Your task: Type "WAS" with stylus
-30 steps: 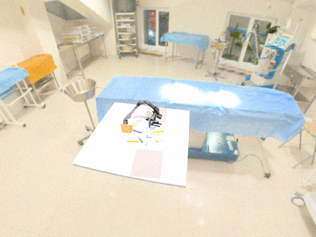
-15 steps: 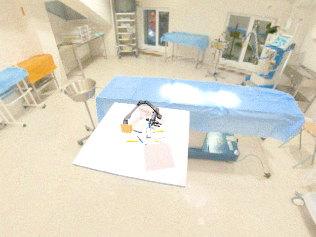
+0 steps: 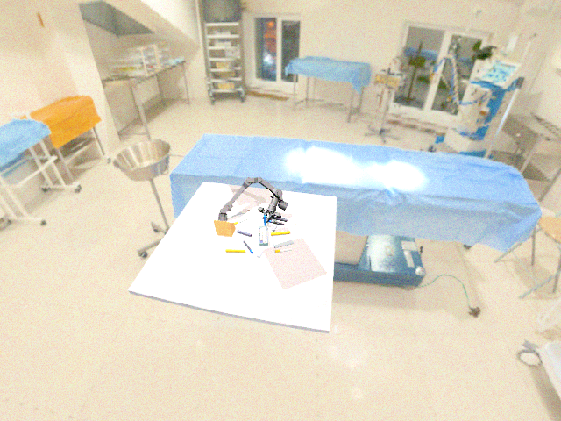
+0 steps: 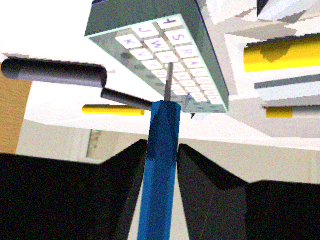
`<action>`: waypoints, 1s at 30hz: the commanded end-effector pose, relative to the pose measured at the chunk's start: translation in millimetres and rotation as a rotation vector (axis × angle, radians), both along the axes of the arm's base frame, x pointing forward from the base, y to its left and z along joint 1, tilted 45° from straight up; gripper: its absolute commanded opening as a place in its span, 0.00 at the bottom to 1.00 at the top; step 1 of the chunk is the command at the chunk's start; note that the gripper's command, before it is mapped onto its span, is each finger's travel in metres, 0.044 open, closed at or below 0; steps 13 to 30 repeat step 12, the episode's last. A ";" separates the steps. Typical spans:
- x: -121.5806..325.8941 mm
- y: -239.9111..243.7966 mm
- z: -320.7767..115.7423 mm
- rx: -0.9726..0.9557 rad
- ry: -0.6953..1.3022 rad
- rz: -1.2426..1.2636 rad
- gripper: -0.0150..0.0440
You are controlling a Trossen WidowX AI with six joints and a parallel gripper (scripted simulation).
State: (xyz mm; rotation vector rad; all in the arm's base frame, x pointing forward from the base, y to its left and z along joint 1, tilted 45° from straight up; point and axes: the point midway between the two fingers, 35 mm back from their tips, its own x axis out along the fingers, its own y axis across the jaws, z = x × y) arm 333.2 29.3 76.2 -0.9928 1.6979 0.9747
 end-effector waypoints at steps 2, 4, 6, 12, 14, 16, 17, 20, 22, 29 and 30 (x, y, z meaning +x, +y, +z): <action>-1.8 -10.6 11.5 -0.003 -0.013 -0.005 0.39; -1.8 -10.6 11.5 -0.003 -0.013 -0.005 0.39; -1.8 -10.6 11.5 -0.003 -0.013 -0.005 0.39; -1.3 -9.2 8.9 -0.001 -0.009 -0.008 0.39; -1.3 -9.2 8.9 -0.001 -0.009 -0.008 0.39; -1.3 -9.2 8.9 -0.001 -0.009 -0.008 0.39; -1.3 -9.2 8.9 -0.001 -0.009 -0.008 0.39; -1.3 -9.2 8.9 -0.001 -0.009 -0.008 0.39; -1.3 -9.2 8.9 -0.001 -0.009 -0.008 0.39; -1.3 -9.2 8.9 -0.001 -0.009 -0.008 0.39; -1.3 -9.2 8.9 -0.001 -0.009 -0.008 0.39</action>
